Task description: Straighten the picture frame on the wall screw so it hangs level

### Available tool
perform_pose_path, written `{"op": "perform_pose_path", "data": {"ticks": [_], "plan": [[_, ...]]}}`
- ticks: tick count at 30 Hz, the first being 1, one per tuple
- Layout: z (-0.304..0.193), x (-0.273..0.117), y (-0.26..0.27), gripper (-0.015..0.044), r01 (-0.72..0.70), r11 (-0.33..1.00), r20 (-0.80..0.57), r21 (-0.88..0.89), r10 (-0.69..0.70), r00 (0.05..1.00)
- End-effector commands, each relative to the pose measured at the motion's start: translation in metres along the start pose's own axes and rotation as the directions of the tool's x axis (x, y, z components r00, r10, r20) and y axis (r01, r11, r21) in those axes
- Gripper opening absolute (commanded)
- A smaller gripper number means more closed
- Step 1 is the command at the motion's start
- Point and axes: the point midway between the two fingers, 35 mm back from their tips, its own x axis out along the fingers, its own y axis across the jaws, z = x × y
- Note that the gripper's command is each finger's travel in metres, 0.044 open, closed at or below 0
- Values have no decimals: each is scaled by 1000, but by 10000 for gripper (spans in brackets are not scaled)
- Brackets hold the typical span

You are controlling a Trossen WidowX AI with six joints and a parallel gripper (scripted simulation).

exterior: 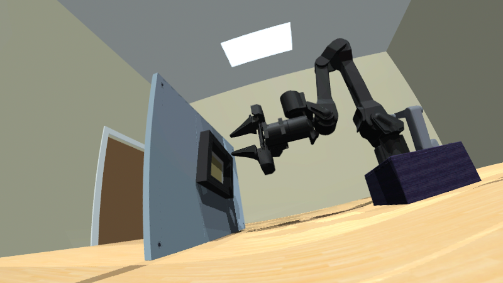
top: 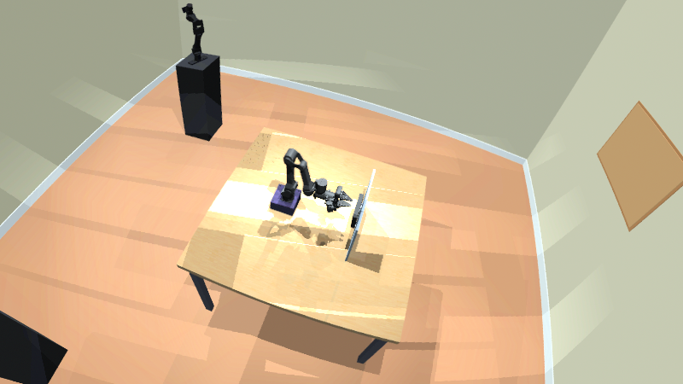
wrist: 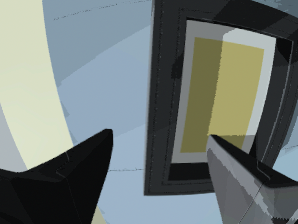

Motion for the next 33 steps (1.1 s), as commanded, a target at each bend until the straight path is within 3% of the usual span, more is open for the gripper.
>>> {"op": "perform_pose_path", "data": {"ticks": [1,33], "plan": [[1,4,-2,260,0,1000,3,-1,0,1000],[1,28,-1,260,-2,1000,3,-1,2,1000]]}}
